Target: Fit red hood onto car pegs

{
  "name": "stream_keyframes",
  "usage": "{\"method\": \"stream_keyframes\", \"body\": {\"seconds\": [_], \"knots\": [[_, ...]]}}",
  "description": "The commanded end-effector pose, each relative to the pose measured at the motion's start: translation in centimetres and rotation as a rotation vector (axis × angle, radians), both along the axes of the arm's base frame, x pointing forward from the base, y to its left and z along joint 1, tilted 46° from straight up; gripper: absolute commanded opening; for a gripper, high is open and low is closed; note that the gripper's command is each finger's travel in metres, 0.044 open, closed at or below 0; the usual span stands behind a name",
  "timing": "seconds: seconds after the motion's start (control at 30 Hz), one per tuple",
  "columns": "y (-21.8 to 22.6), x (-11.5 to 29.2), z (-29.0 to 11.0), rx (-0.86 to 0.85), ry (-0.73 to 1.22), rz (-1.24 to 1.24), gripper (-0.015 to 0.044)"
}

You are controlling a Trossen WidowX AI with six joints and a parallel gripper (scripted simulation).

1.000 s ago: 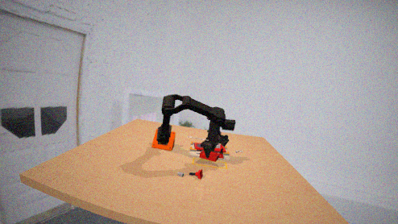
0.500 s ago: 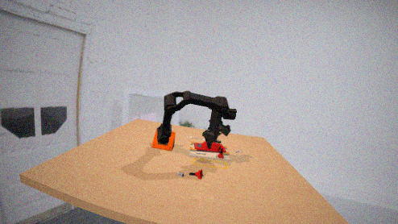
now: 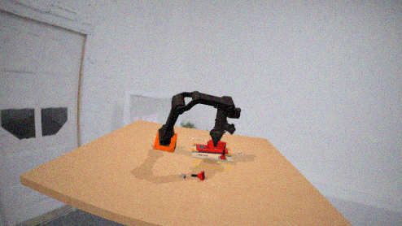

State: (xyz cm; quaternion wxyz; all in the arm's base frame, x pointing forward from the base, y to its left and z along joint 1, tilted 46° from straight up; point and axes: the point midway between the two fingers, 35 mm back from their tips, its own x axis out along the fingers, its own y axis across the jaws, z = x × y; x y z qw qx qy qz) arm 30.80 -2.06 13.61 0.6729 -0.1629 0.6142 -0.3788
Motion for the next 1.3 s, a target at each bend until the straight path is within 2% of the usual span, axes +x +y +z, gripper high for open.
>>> {"method": "stream_keyframes", "body": {"seconds": [0.0,0.5,1.0,1.27], "knots": [[1.6,0.9,-1.1,0.012,0.019,0.034,0.0],[7.1,3.2,-6.4,0.02,0.14,0.152,0.0],[12.3,3.7,-12.2,0.016,0.253,0.259,0.0],[12.4,3.6,-12.9,0.015,0.264,0.268,0.0]]}}
